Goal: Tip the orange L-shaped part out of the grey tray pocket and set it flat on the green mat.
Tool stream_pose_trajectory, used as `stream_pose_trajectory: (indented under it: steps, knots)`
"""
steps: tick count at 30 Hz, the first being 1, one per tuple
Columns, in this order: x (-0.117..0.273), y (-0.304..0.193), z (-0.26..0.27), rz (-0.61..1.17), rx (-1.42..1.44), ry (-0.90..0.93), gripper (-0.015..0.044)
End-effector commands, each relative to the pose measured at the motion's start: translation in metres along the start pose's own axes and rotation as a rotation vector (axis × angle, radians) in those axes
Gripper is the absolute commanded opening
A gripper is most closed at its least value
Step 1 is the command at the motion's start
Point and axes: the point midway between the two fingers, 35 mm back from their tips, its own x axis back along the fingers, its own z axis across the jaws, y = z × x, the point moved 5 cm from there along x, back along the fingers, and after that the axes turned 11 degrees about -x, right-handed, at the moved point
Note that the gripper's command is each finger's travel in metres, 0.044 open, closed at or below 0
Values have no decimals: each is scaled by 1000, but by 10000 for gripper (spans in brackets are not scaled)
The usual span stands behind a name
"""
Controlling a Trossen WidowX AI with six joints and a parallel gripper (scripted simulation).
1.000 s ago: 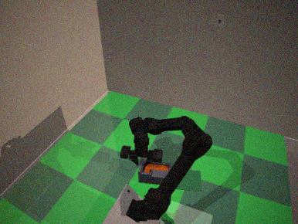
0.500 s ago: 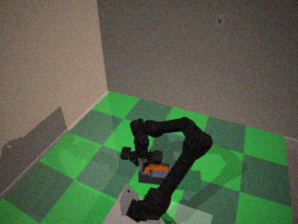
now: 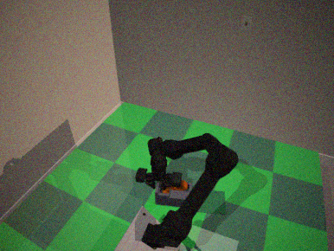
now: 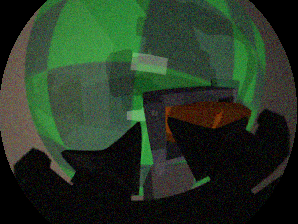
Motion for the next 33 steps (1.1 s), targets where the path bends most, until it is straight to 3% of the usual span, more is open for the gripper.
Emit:
stream_pose_trajectory:
  steps: [1, 33]
  knots:
    - [-10, -3, -1, 8, 11, -14, 180]
    - [3, -4, 10, 6, 10, -11, 180]
